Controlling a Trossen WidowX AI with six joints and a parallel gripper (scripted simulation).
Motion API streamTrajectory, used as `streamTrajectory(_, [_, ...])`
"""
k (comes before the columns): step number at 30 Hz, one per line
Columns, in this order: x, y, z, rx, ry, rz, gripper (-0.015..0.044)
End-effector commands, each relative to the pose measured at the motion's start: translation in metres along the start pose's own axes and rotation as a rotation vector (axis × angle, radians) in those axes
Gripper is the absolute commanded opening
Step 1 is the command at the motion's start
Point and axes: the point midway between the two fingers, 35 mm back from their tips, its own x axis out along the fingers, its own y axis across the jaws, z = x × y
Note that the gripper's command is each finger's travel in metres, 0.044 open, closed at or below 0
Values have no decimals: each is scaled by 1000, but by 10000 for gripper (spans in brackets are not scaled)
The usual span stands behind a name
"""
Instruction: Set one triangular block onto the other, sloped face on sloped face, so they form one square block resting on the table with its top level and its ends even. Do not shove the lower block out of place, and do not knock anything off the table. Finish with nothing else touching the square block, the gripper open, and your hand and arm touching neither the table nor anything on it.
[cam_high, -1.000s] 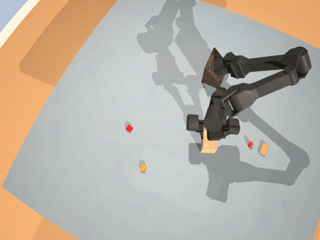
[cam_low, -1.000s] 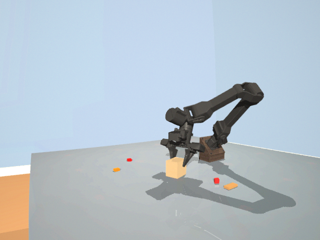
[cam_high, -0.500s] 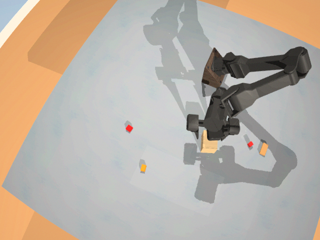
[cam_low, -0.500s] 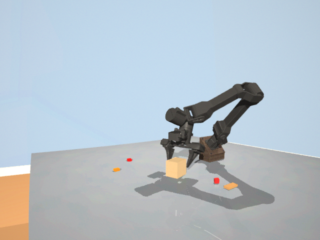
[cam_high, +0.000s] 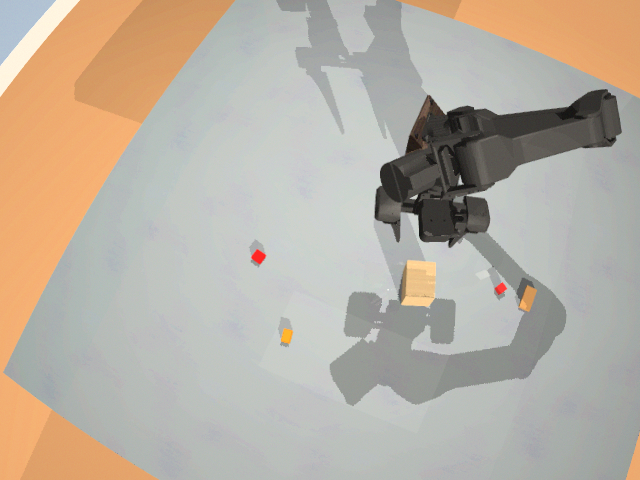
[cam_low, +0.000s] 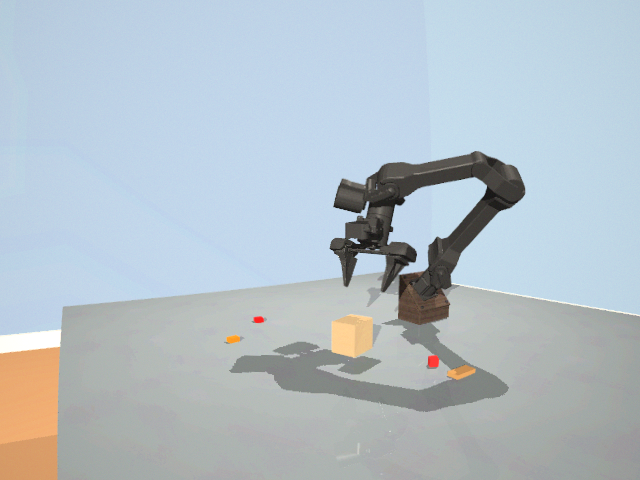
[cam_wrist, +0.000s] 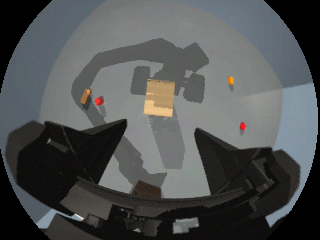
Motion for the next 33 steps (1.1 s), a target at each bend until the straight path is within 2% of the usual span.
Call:
streamTrajectory(1, [-20, 6, 4, -14, -20, 10, 440])
streamTrajectory(33, [-15, 2, 2, -4, -16, 0, 440])
